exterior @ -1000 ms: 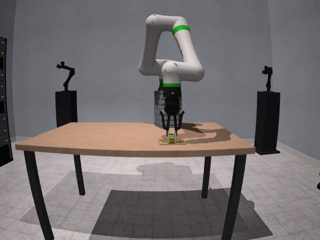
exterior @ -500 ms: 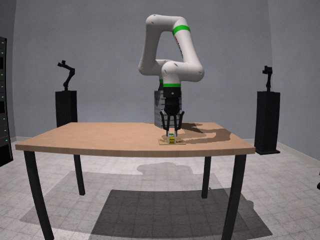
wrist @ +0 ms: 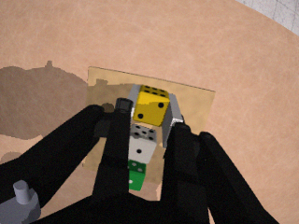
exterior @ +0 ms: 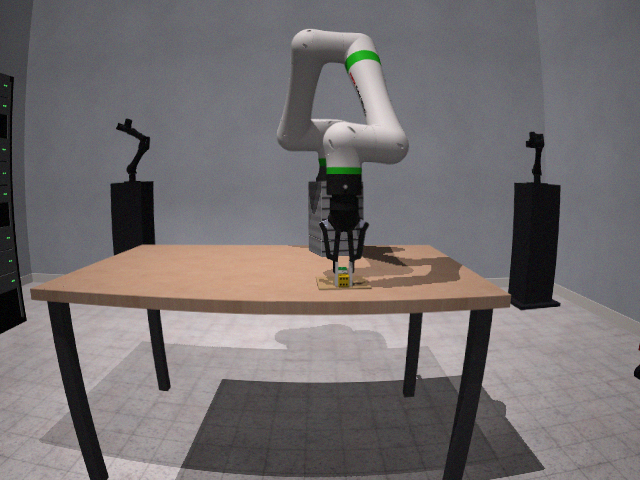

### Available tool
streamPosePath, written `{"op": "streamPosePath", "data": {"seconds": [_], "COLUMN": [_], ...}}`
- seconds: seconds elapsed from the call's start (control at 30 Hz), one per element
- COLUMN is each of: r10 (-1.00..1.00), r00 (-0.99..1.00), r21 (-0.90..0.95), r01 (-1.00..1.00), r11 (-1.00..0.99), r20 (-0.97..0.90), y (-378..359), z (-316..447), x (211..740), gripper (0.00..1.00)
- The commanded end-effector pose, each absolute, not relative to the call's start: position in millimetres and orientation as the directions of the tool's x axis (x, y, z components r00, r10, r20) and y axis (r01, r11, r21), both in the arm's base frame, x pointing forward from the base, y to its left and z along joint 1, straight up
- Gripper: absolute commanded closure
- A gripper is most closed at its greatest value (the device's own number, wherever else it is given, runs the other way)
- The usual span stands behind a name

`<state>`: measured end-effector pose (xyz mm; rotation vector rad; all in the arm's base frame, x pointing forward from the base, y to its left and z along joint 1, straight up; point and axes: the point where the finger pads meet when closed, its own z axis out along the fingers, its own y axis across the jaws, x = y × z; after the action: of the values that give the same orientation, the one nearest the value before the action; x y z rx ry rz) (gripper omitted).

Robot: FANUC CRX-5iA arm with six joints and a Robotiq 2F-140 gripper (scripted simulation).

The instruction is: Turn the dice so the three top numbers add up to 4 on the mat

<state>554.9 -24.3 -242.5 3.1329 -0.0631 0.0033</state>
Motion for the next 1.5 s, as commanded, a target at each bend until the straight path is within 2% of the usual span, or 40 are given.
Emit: {"op": "streamPosePath", "data": {"seconds": [0.0, 0.37, 0.87, 1.47], "r10": [-0.04, -0.04, -0.04, -0.04], "r00": [0.999, 0.999, 0.999, 0.999], "r21": [0.008, 0.008, 0.008, 0.008], "r01": [-0.04, -0.04, -0.04, -0.04], "r11": [-0.999, -0.999, -0.999, -0.999], "r20": [0.003, 0.003, 0.003, 0.003], "y": [-24, -24, -24, -24], "z": [-242, -242, -242, -232], "x": [555, 555, 555, 555], "gripper": [0.84, 0.84, 0.72, 0.72]}}
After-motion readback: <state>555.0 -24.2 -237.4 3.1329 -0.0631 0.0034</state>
